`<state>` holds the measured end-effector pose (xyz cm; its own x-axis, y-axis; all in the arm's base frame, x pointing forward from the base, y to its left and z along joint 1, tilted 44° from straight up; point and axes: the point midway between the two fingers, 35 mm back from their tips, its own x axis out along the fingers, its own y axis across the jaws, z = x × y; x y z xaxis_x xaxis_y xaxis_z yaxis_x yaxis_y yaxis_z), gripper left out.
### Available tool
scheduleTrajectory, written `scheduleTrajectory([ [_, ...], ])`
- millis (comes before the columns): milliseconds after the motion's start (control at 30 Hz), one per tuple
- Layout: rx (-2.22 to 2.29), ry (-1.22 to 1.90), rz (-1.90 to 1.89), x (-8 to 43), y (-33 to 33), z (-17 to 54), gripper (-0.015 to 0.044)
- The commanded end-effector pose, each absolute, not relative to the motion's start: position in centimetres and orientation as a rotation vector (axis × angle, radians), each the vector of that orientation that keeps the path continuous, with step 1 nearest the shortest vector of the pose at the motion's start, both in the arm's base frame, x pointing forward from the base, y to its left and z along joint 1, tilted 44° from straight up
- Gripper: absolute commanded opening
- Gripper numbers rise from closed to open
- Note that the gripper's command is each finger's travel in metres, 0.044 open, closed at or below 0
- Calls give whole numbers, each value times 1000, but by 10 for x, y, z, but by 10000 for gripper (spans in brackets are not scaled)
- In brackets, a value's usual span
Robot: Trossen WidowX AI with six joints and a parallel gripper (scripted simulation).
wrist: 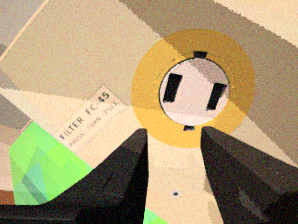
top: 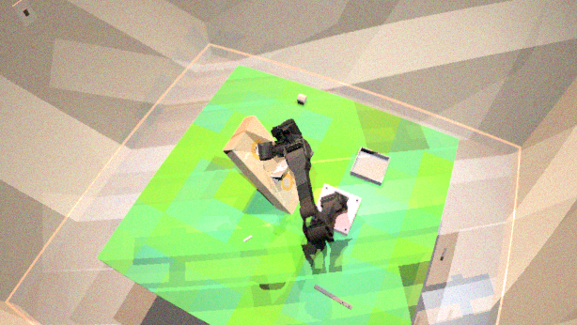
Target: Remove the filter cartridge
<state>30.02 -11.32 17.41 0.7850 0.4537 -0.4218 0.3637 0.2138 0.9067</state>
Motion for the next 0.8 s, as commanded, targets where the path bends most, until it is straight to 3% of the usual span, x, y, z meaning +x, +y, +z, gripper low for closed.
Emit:
scheduleTrajectory([
  [0, 1630, 737, 6, 284, -126, 159, 115],
  [767, 1626, 743, 2, 298, -119, 151, 115],
])
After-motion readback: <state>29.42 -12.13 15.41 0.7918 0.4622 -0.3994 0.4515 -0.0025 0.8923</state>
